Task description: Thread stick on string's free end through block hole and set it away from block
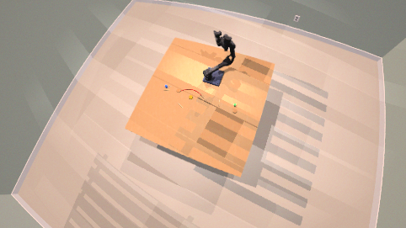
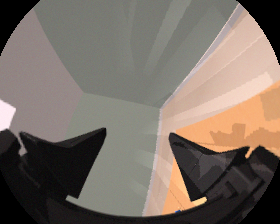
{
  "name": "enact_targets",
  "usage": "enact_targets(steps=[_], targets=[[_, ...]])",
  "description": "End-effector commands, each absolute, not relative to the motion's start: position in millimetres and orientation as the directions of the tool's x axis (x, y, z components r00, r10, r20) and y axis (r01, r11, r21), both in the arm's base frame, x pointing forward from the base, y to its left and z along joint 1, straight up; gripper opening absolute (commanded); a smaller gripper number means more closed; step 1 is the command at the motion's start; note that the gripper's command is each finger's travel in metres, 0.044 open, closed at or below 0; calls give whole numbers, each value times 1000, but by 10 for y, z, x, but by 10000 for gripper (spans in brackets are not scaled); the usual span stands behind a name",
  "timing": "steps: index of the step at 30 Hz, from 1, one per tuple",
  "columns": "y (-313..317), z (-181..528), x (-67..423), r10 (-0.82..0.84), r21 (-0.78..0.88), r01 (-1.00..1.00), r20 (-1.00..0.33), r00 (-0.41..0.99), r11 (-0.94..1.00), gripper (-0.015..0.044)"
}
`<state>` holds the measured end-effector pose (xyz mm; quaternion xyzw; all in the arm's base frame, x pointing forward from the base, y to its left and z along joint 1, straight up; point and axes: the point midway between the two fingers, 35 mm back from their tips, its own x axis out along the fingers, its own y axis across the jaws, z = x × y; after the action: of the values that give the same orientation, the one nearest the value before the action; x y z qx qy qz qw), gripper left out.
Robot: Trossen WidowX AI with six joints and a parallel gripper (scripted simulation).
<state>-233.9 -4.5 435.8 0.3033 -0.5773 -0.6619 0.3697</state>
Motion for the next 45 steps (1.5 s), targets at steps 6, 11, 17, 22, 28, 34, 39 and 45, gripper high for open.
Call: enact_targets(steps=[6, 11, 17, 22, 28, 34, 39, 45], targets=[[-203, 4429, -2171, -867, 968, 229, 28, -497, -100, 440], [-706, 4581, -1529, -946, 825, 537, 11, -325, -175, 440], [-1223, 4580, -604, -991, 443, 887, -71, -109, -130, 440], [-1533, 4389, 187, -981, 38, 998, -187, 56, 50, 440], [-1741, 3923, 1128, -899, -412, 830, -378, 221, 377, 440], [-1736, 3257, 1928, -745, -647, 371, -590, 311, 667, 440], [-1574, 2586, 2443, -567, -625, -124, -761, 315, 771, 440], [-1207, 1704, 2822, -307, -377, -667, -924, 226, 643, 440]])
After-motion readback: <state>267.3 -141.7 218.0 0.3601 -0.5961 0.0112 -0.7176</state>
